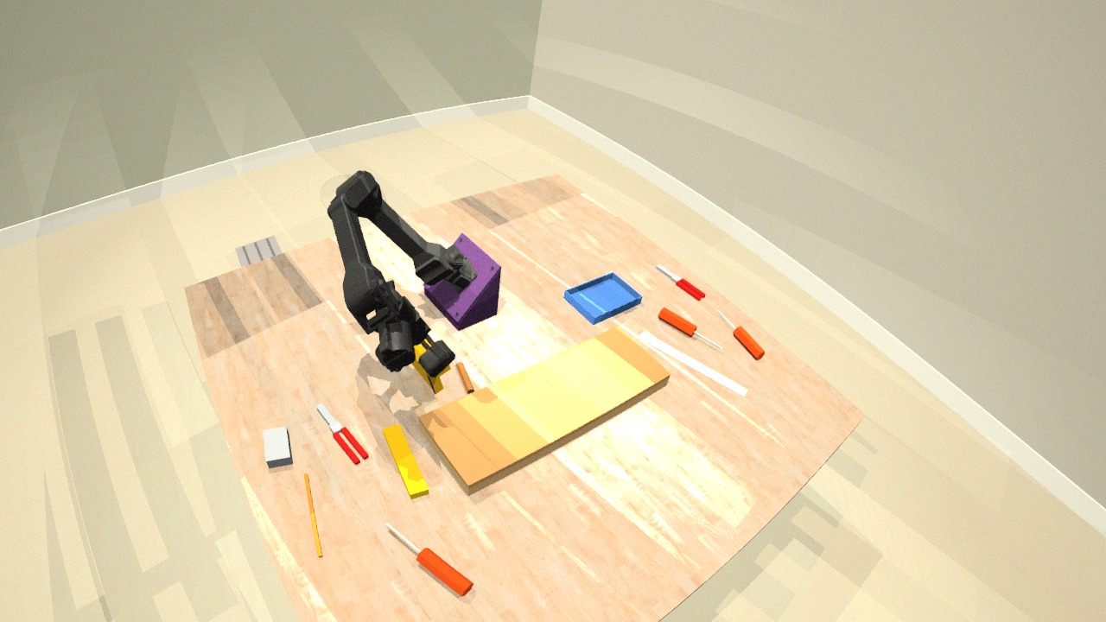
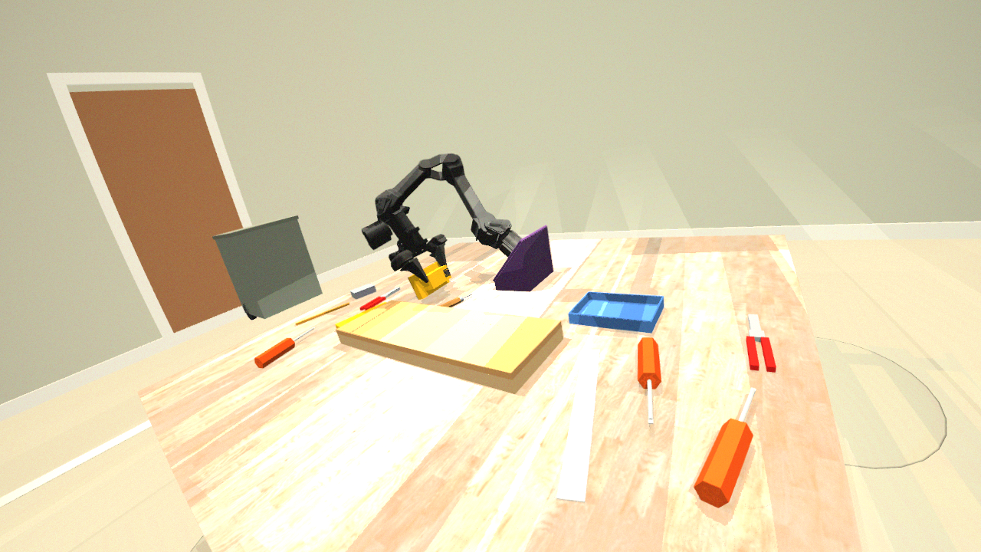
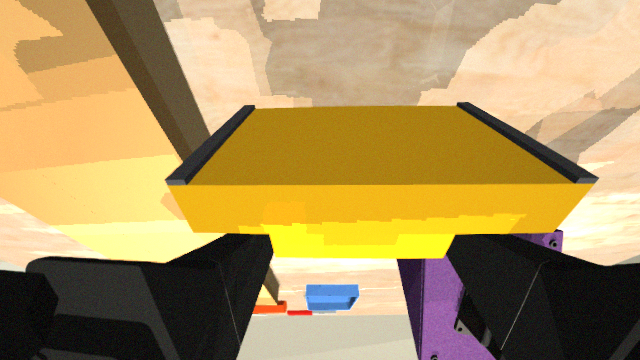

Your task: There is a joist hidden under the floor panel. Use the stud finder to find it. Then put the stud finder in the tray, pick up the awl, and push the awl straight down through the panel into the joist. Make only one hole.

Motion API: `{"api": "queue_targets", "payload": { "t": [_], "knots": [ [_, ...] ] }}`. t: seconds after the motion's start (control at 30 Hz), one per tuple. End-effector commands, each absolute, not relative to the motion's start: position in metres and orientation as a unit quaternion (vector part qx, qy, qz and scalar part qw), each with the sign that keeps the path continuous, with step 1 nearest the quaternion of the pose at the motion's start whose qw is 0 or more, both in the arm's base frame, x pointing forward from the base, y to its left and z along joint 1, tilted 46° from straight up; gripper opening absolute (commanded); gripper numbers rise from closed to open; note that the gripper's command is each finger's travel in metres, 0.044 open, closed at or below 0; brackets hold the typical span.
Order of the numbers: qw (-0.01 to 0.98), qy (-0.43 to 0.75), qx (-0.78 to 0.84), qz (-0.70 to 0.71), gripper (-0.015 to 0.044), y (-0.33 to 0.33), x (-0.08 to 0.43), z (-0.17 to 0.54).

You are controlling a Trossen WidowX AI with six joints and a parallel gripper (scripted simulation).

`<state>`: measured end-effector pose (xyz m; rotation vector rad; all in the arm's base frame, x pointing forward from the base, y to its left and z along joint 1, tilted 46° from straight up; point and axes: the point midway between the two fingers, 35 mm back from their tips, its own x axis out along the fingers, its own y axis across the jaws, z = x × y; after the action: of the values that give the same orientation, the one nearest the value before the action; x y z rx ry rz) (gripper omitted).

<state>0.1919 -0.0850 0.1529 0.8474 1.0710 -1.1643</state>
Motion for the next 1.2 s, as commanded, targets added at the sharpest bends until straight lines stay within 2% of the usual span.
{"api": "queue_targets", "payload": {
  "t": [0.0,1.17],
  "knots": [
    [0.623,0.471,0.376,-0.498,0.0000,-0.0848,0.1945,0.1567],
    [0.573,0.534,0.422,-0.457,0.0000,-0.0899,0.1954,0.1578]
  ]
}}
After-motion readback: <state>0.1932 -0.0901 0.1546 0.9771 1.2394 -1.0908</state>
